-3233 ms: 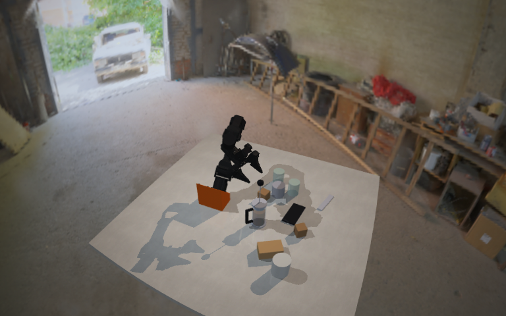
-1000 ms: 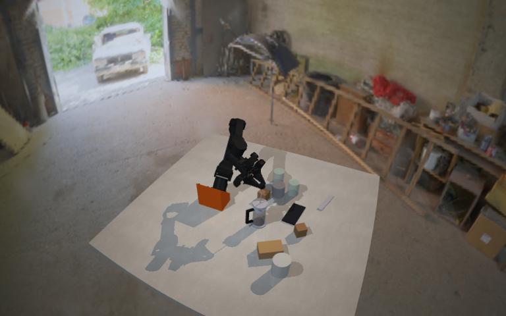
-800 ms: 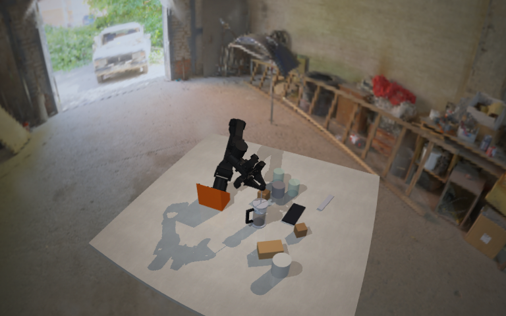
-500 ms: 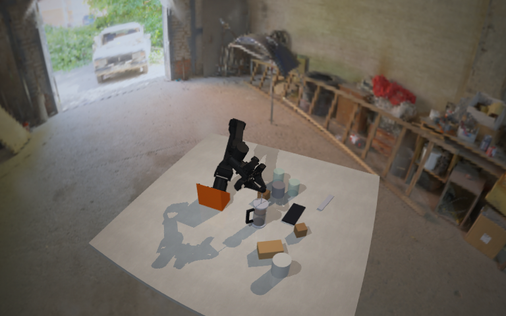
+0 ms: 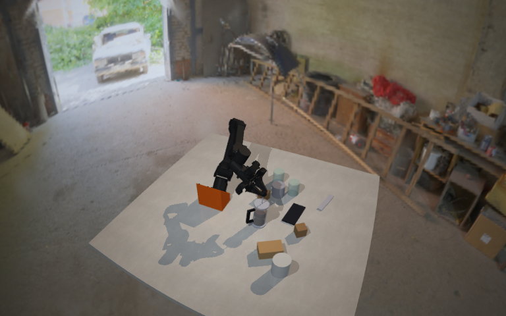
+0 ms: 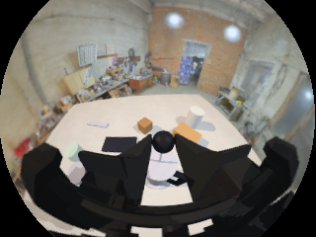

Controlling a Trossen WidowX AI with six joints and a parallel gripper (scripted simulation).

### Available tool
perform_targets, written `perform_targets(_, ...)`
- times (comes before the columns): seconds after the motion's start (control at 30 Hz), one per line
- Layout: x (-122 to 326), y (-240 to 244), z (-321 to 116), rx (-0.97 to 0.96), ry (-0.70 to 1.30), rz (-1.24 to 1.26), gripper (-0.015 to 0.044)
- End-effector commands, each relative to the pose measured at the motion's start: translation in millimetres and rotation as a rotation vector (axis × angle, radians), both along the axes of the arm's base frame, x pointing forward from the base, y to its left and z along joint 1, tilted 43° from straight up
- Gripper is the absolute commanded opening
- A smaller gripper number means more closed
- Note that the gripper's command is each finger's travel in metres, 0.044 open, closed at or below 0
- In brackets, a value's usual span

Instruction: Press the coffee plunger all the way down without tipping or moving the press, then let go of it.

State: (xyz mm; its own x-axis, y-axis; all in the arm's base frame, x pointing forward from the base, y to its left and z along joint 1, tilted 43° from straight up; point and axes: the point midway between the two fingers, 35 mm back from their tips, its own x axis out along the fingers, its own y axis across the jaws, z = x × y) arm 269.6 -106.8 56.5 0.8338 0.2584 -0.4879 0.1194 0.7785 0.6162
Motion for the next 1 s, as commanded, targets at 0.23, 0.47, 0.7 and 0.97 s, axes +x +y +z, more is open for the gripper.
perform_targets(0.23,-3,26,-28,0.061,0.061,0.015,0.0119)
perform_targets(0.47,3,26,-29,0.061,0.06,0.016,0.0119)
perform_targets(0.7,6,25,-29,0.061,0.059,0.016,0.0119)
perform_targets(0.97,7,24,-30,0.061,0.059,0.017,0.0119)
